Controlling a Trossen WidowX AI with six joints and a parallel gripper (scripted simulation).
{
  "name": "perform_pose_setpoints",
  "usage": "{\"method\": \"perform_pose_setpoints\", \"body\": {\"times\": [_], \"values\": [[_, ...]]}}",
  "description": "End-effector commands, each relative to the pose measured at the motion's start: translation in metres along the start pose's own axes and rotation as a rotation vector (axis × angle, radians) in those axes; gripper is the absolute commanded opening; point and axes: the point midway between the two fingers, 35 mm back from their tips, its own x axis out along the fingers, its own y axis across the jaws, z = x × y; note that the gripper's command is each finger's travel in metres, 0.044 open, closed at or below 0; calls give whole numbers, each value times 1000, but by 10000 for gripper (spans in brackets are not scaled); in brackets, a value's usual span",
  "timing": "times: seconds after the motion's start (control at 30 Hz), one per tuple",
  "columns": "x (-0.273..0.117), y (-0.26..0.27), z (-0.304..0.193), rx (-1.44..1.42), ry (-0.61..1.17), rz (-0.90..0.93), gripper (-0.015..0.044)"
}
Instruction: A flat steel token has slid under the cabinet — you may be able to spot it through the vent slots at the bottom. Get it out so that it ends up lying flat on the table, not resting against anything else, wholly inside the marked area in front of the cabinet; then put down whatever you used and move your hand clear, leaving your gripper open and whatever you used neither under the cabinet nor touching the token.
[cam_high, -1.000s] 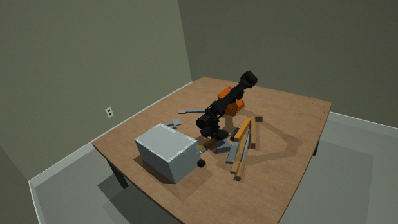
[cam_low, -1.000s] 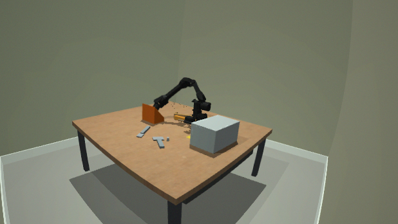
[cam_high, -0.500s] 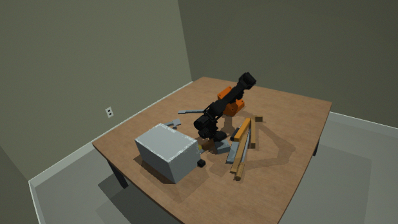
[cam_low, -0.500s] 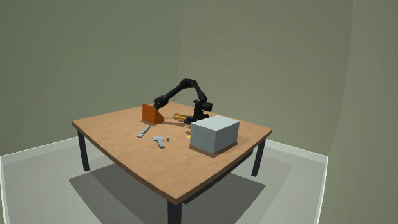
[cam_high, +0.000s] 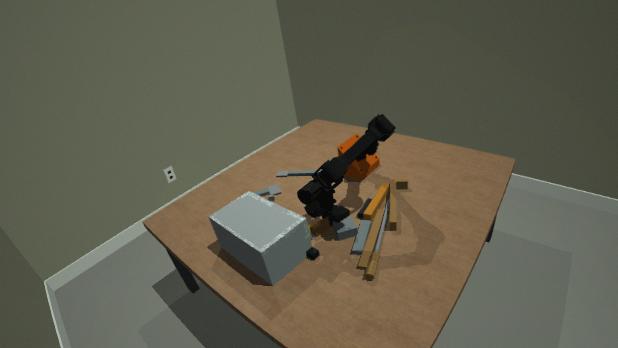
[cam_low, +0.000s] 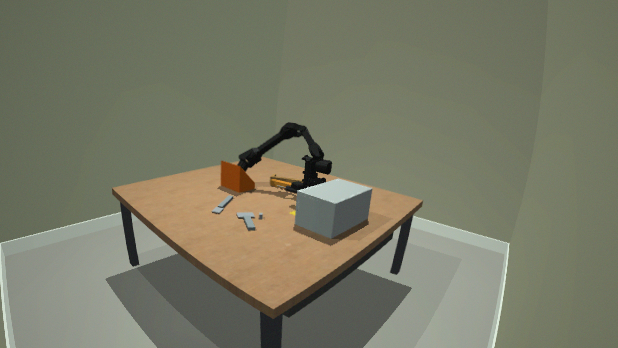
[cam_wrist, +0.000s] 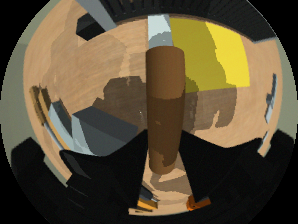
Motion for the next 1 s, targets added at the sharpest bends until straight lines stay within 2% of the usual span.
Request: {"method": "perform_pose_setpoints", "body": {"times": [0.0,0.97], "values": [[0,1,4,-4,-1,3,0],[3,-24,13,-4,-1,2,0]]}}
